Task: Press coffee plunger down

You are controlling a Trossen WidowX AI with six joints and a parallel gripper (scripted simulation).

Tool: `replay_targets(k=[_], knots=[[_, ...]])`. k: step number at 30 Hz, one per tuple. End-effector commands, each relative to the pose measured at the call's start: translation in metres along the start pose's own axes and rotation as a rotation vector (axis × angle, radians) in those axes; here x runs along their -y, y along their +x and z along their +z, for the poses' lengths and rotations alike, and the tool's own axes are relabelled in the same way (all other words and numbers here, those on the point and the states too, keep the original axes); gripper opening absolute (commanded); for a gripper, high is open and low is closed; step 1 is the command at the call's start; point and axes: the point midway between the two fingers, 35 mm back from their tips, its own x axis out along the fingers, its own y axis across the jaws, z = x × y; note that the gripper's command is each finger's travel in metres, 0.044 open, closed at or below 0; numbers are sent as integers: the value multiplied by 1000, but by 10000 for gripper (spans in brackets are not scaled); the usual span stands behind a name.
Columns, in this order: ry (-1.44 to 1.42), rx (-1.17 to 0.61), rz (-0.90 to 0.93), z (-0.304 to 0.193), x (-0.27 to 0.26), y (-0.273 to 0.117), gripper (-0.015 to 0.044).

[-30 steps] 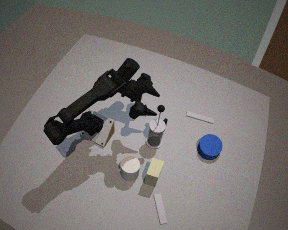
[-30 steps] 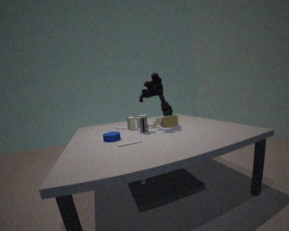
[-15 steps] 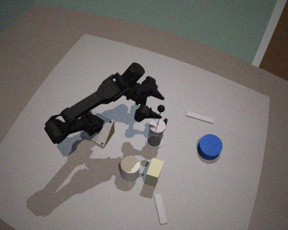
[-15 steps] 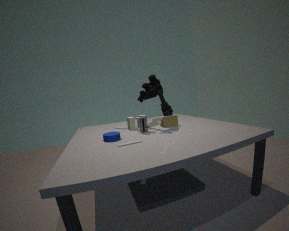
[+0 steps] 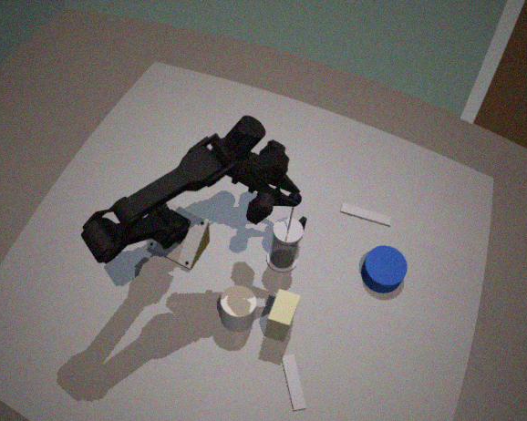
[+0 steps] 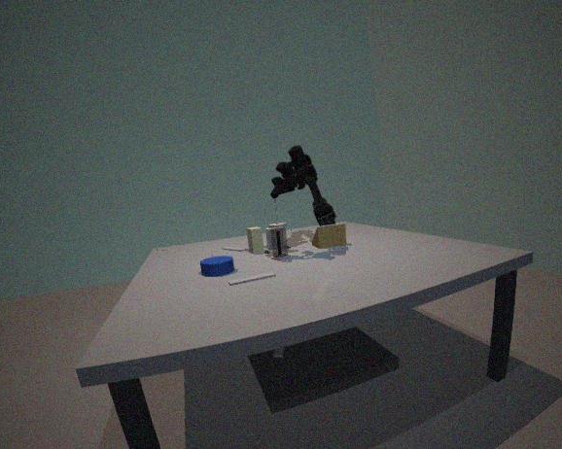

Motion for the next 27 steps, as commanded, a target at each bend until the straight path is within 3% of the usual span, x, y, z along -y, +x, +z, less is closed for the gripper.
replay_targets(k=[1,27], knots=[[-4,0,0,0,0,0,117],[-3,-3,2,-25,-3,21,117]])
